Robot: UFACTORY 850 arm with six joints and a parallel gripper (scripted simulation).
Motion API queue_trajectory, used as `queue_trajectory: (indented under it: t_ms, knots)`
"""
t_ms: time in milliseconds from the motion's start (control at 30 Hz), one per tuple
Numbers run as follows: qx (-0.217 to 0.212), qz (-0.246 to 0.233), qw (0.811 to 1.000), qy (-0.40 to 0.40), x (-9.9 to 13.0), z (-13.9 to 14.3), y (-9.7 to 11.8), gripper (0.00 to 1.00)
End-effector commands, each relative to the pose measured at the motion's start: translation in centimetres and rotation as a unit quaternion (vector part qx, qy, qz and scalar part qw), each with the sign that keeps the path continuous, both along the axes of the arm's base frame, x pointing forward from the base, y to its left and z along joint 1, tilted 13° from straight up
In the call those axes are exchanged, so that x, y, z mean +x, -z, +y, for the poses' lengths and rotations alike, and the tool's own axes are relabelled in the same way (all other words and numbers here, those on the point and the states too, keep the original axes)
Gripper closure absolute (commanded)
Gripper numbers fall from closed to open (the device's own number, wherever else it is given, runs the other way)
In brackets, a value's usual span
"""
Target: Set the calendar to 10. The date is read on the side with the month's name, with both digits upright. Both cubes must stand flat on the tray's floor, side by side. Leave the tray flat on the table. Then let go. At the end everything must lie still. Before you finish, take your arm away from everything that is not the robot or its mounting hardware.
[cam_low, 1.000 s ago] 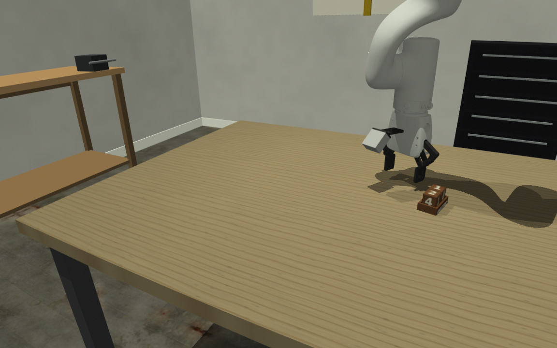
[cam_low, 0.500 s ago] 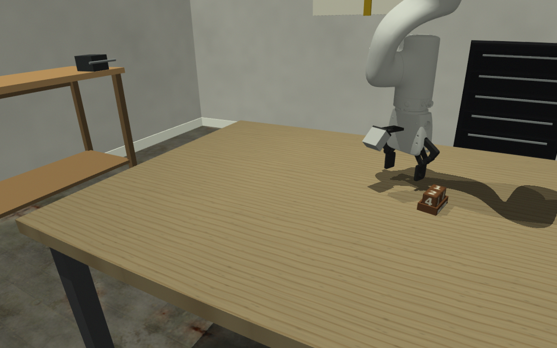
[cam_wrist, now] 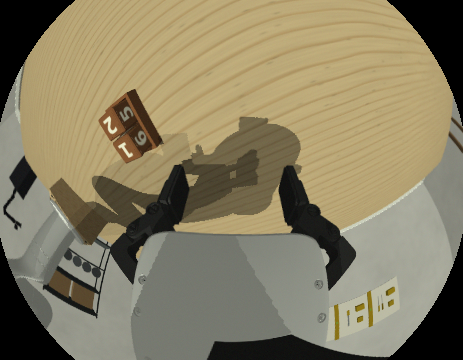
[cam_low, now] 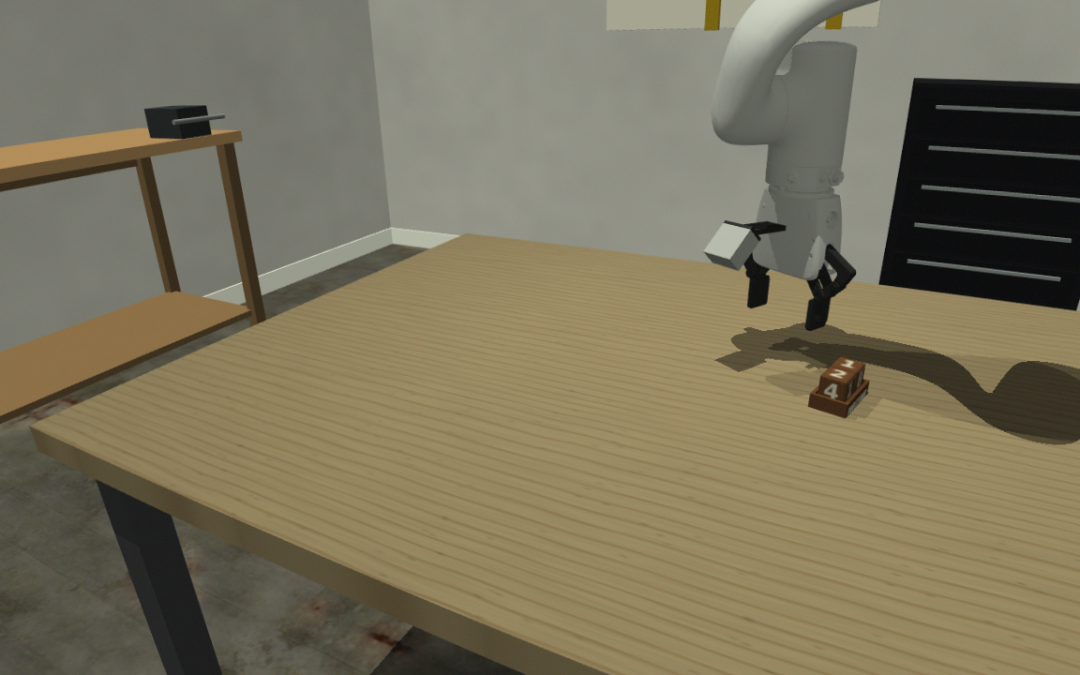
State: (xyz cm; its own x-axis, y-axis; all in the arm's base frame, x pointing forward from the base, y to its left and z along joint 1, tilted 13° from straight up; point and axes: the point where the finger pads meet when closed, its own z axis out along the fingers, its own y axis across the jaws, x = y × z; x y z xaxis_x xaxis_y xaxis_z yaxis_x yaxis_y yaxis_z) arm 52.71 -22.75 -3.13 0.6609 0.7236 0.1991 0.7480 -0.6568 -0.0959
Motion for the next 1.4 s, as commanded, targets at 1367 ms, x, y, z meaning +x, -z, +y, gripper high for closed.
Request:
queue_trajectory:
  t_ms: [1367]
  knots:
    - [0.018,0.061,0.957,0.284,-10.9,1.3,0.3,0.0]
